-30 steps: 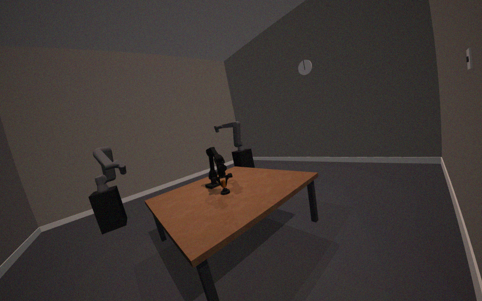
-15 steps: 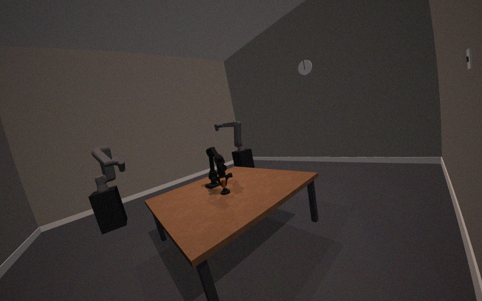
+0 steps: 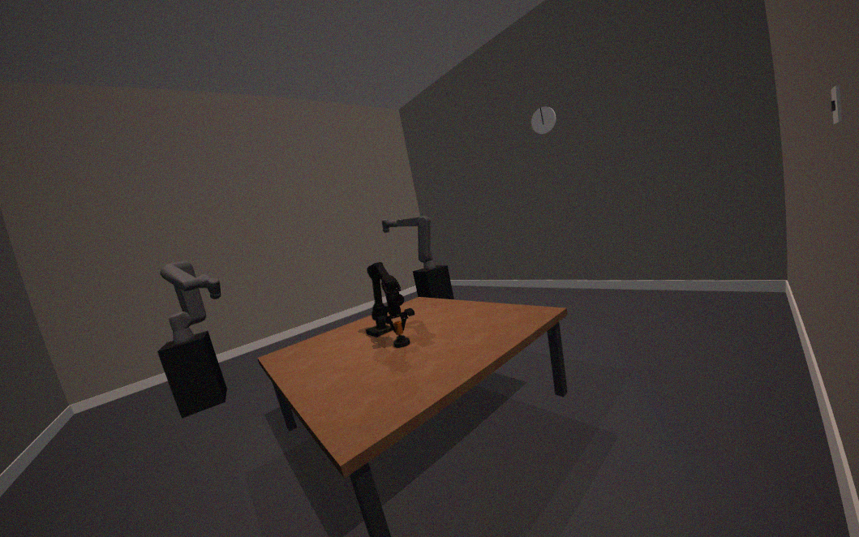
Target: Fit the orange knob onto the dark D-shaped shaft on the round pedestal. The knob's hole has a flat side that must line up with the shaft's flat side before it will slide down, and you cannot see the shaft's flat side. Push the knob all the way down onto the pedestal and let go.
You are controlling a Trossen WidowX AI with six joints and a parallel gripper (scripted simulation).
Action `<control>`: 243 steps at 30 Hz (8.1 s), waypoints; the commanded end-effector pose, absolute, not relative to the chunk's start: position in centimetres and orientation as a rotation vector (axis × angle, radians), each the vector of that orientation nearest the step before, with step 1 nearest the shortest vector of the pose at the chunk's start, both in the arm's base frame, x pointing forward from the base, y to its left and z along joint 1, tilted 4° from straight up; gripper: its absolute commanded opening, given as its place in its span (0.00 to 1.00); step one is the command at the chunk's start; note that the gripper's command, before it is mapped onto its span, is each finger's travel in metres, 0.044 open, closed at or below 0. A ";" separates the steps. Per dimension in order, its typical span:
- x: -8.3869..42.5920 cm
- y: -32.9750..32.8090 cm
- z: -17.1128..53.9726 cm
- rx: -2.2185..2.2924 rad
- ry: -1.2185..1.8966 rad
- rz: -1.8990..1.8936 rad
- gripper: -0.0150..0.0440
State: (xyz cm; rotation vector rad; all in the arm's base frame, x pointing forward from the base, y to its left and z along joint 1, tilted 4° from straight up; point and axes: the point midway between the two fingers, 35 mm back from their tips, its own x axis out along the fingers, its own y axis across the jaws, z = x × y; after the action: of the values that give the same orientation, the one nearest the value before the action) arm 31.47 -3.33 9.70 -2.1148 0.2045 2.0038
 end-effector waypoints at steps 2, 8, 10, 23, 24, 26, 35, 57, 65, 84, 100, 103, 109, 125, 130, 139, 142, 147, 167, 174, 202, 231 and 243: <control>31.5 -3.3 9.6 -2.118 0.194 2.003 0.25; 31.6 -3.3 9.6 -2.118 0.194 2.003 0.25; 31.6 -3.3 9.6 -2.118 0.194 2.003 0.25; 31.6 -3.3 10.1 -2.118 0.194 2.003 0.25; 31.6 -3.3 10.1 -2.113 0.202 1.999 0.25; 31.6 -3.3 10.1 -2.086 0.245 1.975 0.25; 31.5 -3.3 9.9 -1.731 0.691 1.666 0.25; 31.6 -3.3 10.0 -0.619 1.392 0.658 0.25; 31.6 -3.3 10.1 -0.177 1.490 0.247 0.25; 31.6 -3.3 9.8 0.074 1.508 0.012 0.25; 31.4 -3.3 9.6 0.074 1.508 0.012 0.25; 31.4 -3.3 9.6 0.074 1.508 0.012 0.25; 31.4 -3.3 9.5 0.074 1.508 0.012 0.25; 31.7 -3.3 9.9 0.242 1.505 -0.146 0.25; 31.7 -3.3 9.7 0.242 1.505 -0.146 0.25; 31.4 -3.3 9.6 0.242 1.506 -0.146 0.25; 31.3 -3.3 9.6 0.242 1.506 -0.146 0.25; 31.4 -3.3 9.6 0.242 1.506 -0.146 0.25; 31.6 -3.3 10.1 0.285 1.503 -0.187 0.25; 31.6 -3.3 9.9 0.410 1.491 -0.304 0.25; 31.6 -3.3 9.9 0.410 1.491 -0.304 0.25; 31.6 -3.3 9.4 0.576 1.464 -0.462 0.25; 31.6 -3.3 9.5 0.546 1.470 -0.434 0.25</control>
State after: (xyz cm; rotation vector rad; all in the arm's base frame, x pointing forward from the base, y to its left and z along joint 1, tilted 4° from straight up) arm 31.50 -3.32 9.53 0.5525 1.4692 -0.4442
